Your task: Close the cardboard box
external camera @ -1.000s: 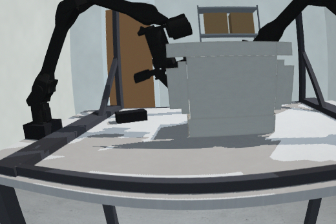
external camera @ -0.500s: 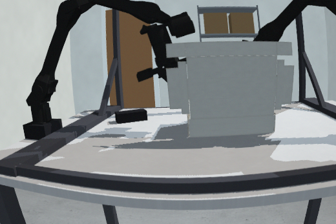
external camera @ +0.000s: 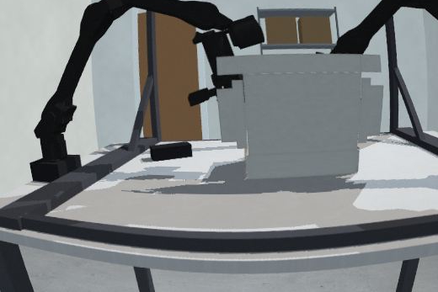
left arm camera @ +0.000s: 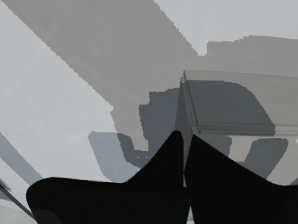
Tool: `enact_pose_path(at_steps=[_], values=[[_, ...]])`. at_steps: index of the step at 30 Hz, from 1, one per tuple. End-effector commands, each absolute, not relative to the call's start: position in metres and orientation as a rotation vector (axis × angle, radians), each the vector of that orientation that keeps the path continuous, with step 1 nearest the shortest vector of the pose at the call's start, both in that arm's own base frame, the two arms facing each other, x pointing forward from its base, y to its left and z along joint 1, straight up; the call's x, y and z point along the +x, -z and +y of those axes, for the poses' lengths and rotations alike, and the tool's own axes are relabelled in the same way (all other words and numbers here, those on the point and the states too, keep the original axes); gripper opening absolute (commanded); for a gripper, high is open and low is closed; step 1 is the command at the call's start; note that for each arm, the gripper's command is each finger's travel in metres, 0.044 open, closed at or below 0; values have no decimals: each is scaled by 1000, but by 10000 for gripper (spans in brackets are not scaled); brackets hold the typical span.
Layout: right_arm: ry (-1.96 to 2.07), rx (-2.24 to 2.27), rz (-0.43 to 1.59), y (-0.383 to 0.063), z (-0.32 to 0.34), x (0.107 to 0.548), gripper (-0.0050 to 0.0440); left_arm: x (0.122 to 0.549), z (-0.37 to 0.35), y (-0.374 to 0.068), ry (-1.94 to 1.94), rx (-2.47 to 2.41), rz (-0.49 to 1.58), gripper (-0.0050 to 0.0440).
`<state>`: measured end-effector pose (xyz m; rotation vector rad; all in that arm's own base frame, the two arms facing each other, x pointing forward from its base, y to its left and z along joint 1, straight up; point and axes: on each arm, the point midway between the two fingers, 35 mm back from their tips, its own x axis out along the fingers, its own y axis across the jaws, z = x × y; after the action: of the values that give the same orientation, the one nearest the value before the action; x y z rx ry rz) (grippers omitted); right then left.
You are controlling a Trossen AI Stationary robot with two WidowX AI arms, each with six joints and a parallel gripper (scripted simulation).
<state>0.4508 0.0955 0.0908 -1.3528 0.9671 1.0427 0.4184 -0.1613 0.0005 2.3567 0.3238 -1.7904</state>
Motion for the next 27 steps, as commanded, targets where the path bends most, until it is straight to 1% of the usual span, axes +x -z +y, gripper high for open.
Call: enact_pose_path(at_steps=[1,14,27], values=[[-1039,-1355,950,-95,97,459,0,422,-164,-8,1763,2363,307,0],[-1038,-1356,949,-89,98,478,0,422,-164,-8,1763,2363,307,0],[-1039,-1356,951,-79,98,489,0,422,-164,-8,1763,2363,307,0]])
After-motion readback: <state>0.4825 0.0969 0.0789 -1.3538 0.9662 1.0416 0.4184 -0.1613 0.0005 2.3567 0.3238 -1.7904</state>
